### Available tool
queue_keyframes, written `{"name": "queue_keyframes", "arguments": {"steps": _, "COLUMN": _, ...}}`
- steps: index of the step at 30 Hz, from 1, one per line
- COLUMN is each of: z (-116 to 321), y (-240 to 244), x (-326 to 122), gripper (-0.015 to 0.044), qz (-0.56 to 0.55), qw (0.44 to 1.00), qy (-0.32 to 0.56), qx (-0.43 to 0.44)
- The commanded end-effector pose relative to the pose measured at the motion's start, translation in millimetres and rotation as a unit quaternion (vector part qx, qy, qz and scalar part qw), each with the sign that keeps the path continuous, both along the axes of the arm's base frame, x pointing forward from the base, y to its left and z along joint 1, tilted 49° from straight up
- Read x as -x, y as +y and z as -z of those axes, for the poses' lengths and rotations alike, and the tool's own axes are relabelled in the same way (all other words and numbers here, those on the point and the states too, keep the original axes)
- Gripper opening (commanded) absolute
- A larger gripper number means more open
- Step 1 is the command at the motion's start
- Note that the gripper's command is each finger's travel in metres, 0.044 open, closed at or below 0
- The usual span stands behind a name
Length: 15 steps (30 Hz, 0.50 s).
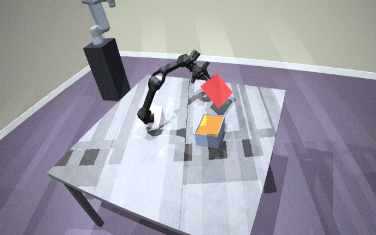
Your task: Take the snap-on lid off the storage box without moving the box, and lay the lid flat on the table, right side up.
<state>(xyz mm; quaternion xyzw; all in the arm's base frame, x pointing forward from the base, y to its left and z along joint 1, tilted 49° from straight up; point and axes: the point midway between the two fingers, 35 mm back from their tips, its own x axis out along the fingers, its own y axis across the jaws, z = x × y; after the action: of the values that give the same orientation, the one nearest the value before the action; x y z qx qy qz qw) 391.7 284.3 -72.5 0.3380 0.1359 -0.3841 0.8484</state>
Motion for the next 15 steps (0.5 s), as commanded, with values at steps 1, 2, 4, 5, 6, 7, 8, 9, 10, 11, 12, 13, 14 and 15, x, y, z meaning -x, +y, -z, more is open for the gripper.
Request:
{"name": "queue_keyframes", "arguments": {"steps": 1, "z": 1.1, "y": 4.3, "x": 0.8, "gripper": 0.0, "qz": -0.002, "qw": 1.0, "qy": -0.003, "qx": -0.001}}
{"name": "queue_keyframes", "arguments": {"steps": 2, "z": 1.2, "y": 3.6, "x": 0.7, "gripper": 0.0, "qz": -0.002, "qw": 1.0, "qy": -0.003, "qx": -0.001}}
{"name": "queue_keyframes", "arguments": {"steps": 4, "z": 1.5, "y": 1.7, "x": 0.7, "gripper": 0.0, "qz": -0.002, "qw": 1.0, "qy": -0.004, "qx": -0.001}}
{"name": "queue_keyframes", "arguments": {"steps": 5, "z": 1.8, "y": 0.6, "x": 0.7, "gripper": 0.0, "qz": -0.002, "qw": 1.0, "qy": -0.004, "qx": -0.001}}
{"name": "queue_keyframes", "arguments": {"steps": 6, "z": 2.2, "y": -0.7, "x": 0.7, "gripper": 0.0, "qz": -0.002, "qw": 1.0, "qy": -0.004, "qx": -0.001}}
{"name": "queue_keyframes", "arguments": {"steps": 7, "z": 2.8, "y": -2.1, "x": 0.8, "gripper": 0.0, "qz": -0.002, "qw": 1.0, "qy": -0.004, "qx": -0.001}}
{"name": "queue_keyframes", "arguments": {"steps": 8, "z": 3.5, "y": -3.5, "x": 0.8, "gripper": 0.0, "qz": -0.002, "qw": 1.0, "qy": -0.004, "qx": -0.001}}
{"name": "queue_keyframes", "arguments": {"steps": 9, "z": 4.1, "y": -4.6, "x": 0.9, "gripper": 0.0, "qz": -0.002, "qw": 1.0, "qy": -0.004, "qx": -0.001}}
{"name": "queue_keyframes", "arguments": {"steps": 10, "z": 4.8, "y": -5.9, "x": 1.1, "gripper": 0.0, "qz": -0.002, "qw": 1.0, "qy": -0.004, "qx": -0.001}}
{"name": "queue_keyframes", "arguments": {"steps": 11, "z": 5.5, "y": -6.9, "x": 1.2, "gripper": 0.0, "qz": -0.002, "qw": 1.0, "qy": -0.004, "qx": -0.001}}
{"name": "queue_keyframes", "arguments": {"steps": 12, "z": 6.1, "y": -7.7, "x": 1.3, "gripper": 0.0, "qz": -0.002, "qw": 1.0, "qy": -0.004, "qx": -0.001}}
{"name": "queue_keyframes", "arguments": {"steps": 13, "z": 6.7, "y": -8.4, "x": 1.4, "gripper": 0.0, "qz": -0.002, "qw": 1.0, "qy": -0.004, "qx": -0.001}}
{"name": "queue_keyframes", "arguments": {"steps": 14, "z": 7.2, "y": -9.0, "x": 1.5, "gripper": 0.0, "qz": -0.002, "qw": 1.0, "qy": -0.004, "qx": -0.001}}
{"name": "queue_keyframes", "arguments": {"steps": 15, "z": 7.7, "y": -9.6, "x": 1.6, "gripper": 0.0, "qz": -0.002, "qw": 1.0, "qy": -0.004, "qx": -0.001}}
